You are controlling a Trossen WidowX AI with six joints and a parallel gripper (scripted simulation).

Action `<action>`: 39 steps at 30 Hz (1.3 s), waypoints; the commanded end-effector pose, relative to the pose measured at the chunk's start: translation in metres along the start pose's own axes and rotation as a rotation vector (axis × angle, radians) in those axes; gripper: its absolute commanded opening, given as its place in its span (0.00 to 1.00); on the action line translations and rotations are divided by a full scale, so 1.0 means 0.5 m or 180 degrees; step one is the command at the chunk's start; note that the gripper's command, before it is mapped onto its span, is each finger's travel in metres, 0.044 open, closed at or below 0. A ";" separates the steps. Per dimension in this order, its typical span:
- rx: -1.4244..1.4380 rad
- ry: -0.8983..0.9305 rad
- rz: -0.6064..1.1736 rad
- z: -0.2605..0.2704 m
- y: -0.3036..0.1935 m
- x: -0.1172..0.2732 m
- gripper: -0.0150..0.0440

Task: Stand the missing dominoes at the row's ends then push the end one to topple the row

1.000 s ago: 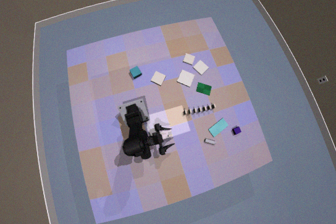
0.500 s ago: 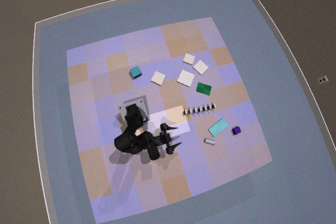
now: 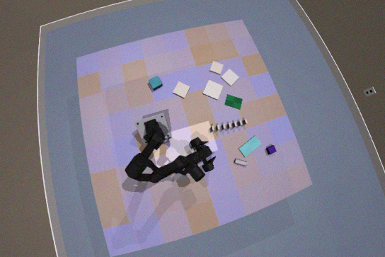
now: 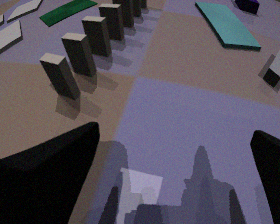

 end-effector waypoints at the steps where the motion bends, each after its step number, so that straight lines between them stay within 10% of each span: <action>1: 0.1092 0.1118 0.0940 0.033 0.038 0.009 1.00; 16: 0.3777 0.2644 0.2048 0.001 0.089 0.162 1.00; 39: 0.3782 0.2650 0.2048 0.022 0.012 0.107 1.00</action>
Point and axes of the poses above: the point midway between the two fingers, 35 mm back from their tips, its own x axis back along the fingers, its own z axis across the jaws, y = z × x, the point moved 3 cm from there along x, back along the fingers, and after that the axes turned 14 degrees about x, right-handed, at the moved point
